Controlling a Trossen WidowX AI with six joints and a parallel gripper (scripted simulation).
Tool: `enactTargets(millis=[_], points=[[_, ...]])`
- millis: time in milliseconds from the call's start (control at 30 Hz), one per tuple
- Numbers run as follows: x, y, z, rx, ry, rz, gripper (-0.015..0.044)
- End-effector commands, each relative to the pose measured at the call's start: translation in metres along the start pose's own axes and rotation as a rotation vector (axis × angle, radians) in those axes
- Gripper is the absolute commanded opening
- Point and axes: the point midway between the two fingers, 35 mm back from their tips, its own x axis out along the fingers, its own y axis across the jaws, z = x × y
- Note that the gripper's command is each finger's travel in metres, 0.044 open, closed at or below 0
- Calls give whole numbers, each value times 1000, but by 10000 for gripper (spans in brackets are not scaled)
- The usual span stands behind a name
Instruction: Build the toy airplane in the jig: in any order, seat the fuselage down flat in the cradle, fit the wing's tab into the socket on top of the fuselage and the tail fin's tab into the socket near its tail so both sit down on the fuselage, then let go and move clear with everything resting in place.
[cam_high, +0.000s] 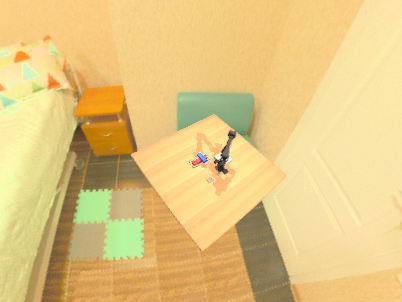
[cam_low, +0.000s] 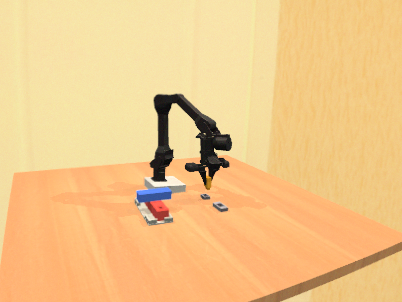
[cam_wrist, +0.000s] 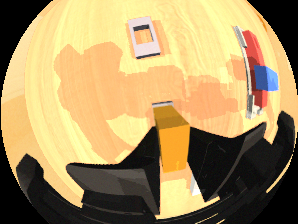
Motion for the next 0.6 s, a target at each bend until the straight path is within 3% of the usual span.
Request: enactTargets(millis=[0, 567], points=[[-12, 2, 2, -5, -2, 1, 0], [-63, -1, -2, -7, 34, -27, 0]])
